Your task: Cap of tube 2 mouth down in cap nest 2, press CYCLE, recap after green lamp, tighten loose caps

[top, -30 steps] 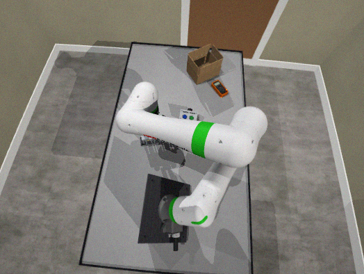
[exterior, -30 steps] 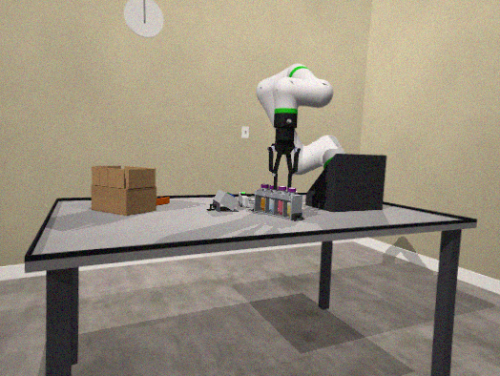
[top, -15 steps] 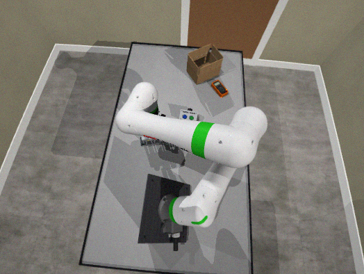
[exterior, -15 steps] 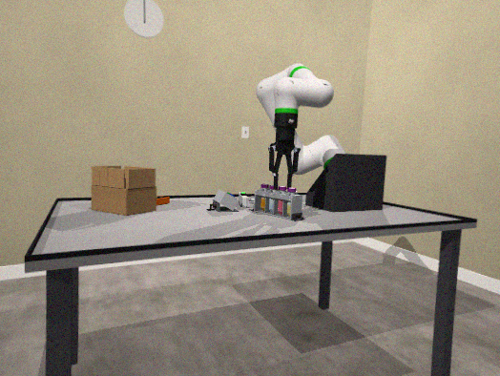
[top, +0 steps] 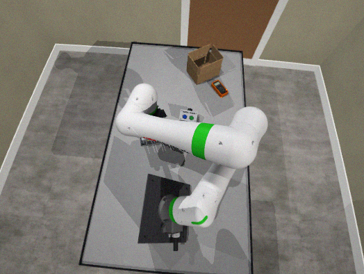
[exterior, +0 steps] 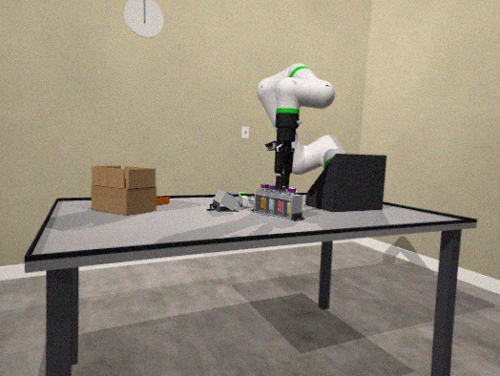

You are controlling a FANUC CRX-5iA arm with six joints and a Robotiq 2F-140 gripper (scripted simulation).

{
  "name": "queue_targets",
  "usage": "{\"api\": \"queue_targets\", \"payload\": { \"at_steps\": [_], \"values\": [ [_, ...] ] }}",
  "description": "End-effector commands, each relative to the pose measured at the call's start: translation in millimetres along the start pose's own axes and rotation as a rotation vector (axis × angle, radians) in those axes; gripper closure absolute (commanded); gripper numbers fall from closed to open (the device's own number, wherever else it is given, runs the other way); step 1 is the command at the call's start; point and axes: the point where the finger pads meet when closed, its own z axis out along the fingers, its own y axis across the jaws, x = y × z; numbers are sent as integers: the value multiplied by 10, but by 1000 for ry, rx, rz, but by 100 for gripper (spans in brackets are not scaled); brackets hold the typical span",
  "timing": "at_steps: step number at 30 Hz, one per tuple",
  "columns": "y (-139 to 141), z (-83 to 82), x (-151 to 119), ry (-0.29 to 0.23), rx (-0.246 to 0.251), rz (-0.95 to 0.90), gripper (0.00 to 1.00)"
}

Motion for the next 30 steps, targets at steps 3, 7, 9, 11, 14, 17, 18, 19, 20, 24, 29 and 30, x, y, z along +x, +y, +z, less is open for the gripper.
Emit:
{"api": "queue_targets", "payload": {
  "at_steps": [3,7,9,11,14,17,18,19,20,24,29,30],
  "values": [
    [-7,-9,0,-21,-13,-227,59],
    [-7,-9,0,-21,-13,-227,59],
    [-6,-9,0,-21,-13,-227,70],
    [-7,-9,0,-21,-12,-226,70],
    [-7,-9,0,-21,-12,-226,70],
    [-7,-9,0,-21,-12,-226,70],
    [-7,-9,0,-21,-12,-226,70],
    [-7,-9,0,-21,-12,-226,70],
    [-7,-9,0,-21,-12,-226,70],
    [-7,-8,0,-20,-14,-127,70],
    [-7,-8,0,-18,-16,123,70],
    [-7,-8,0,-18,-16,173,70]
  ]
}}
